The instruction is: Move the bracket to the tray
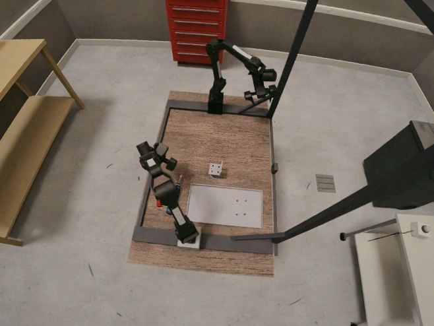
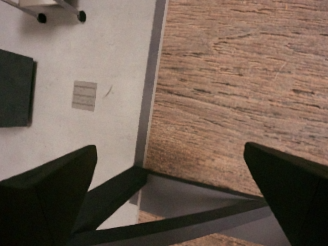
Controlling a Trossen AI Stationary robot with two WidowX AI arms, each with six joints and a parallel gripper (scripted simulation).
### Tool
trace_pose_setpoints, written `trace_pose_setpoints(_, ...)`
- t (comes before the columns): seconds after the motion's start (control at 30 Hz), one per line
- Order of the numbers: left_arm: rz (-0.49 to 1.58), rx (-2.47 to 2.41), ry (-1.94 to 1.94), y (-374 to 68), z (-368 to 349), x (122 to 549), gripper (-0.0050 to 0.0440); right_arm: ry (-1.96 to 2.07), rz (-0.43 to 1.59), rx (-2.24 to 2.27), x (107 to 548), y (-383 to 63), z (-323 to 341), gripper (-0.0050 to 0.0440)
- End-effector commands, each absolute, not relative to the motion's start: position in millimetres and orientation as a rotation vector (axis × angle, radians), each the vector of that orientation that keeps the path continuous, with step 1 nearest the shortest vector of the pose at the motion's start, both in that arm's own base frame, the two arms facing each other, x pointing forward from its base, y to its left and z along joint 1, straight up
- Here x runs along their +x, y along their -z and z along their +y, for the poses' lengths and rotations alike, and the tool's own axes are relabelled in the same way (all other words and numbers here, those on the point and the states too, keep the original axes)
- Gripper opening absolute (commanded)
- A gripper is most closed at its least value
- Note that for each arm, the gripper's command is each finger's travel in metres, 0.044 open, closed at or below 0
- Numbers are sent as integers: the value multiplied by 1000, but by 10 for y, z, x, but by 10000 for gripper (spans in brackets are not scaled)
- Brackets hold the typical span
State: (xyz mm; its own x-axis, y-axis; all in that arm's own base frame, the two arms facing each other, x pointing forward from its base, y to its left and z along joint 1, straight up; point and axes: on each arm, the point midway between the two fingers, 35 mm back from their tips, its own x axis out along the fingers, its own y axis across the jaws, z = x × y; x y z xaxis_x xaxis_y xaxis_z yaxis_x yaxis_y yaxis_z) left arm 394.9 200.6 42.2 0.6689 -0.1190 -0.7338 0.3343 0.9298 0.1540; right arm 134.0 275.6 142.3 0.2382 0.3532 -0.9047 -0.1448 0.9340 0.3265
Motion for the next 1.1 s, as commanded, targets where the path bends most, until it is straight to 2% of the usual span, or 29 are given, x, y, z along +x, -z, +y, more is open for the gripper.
trace_pose_setpoints(0.0, 778, 308, 248, -543, 2031, 3983, 440, -357, 1276, 203, 1347, -1490, 2773, 440)
trace_pose_setpoints(0.7, 789, 304, 245, -570, 1934, 3958, 440, -361, 1266, 207, 1396, -1498, 2715, 440)
trace_pose_setpoints(1.07, 954, 230, 227, -688, 763, 3853, 440, -360, 1044, 236, 2168, -1843, 2041, 440)
